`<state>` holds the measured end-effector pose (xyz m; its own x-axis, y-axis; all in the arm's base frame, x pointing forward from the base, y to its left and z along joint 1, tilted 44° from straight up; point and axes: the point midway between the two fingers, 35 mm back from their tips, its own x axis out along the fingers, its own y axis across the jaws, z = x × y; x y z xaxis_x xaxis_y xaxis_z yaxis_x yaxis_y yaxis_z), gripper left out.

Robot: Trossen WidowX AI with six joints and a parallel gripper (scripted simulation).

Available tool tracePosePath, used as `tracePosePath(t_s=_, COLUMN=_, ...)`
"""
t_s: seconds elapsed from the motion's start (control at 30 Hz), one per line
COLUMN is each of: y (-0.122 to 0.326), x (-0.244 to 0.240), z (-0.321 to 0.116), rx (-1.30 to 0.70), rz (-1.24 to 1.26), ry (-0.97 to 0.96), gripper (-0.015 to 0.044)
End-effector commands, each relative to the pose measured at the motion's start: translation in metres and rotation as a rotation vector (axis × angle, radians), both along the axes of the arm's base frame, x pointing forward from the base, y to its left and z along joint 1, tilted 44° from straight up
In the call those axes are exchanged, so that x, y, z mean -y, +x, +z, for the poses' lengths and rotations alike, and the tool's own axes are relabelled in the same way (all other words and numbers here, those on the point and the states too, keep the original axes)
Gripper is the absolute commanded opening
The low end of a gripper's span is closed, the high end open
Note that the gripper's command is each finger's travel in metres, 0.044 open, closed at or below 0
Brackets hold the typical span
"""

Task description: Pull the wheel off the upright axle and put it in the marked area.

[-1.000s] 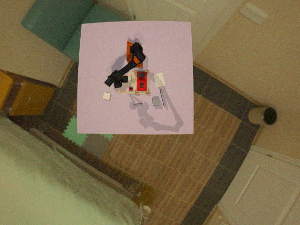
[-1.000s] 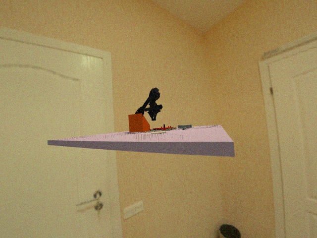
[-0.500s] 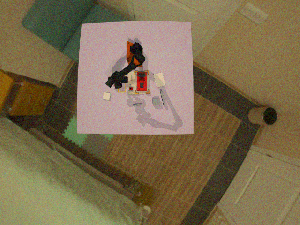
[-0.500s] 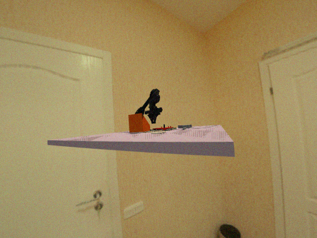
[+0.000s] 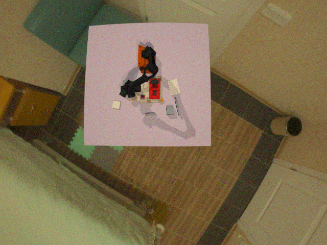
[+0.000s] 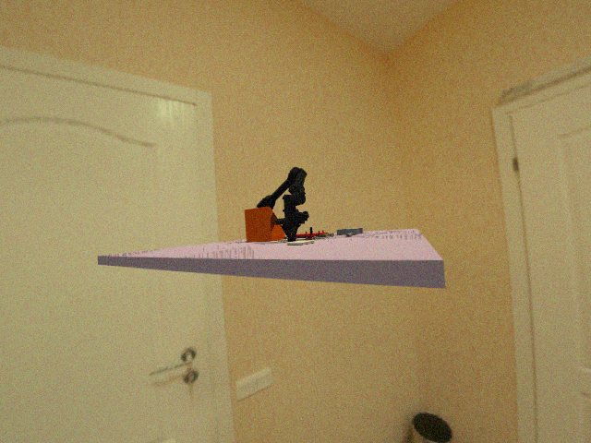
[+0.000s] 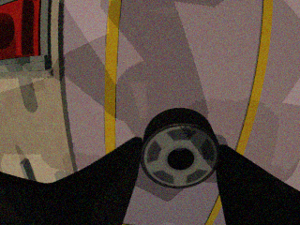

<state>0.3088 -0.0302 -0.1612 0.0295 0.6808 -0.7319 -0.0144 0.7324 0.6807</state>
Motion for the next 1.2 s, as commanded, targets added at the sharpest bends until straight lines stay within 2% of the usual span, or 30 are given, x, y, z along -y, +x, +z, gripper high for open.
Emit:
tracePosePath(t_s=0.0, y=-0.001, x=-0.003, z=-0.004, rx=0.000, rz=-0.009, ry=0.005, gripper=0.0000)
tracePosePath(t_s=0.37, y=0.000, x=0.001, z=0.001, rx=0.001, rz=-0.001, ry=0.000, gripper=0.0289)
tracePosePath(t_s=0.63, y=-0.002, x=0.040, z=0.041, rx=0.000, rz=-0.009, ry=0.001, gripper=0.0300)
tracePosePath(t_s=0.77, y=-0.002, x=0.042, z=0.043, rx=-0.001, rz=-0.009, ry=0.001, gripper=0.0300)
tracePosePath(t_s=0.83, y=-0.007, x=0.039, z=0.041, rx=-0.001, rz=-0.019, ry=0.002, gripper=0.0353)
tracePosePath(t_s=0.93, y=-0.033, x=0.045, z=0.061, rx=-0.003, rz=-0.016, ry=-0.002, gripper=0.0431)
tracePosePath(t_s=1.17, y=-0.087, x=0.046, z=0.097, rx=-0.007, rz=-0.009, ry=0.000, gripper=0.0440)
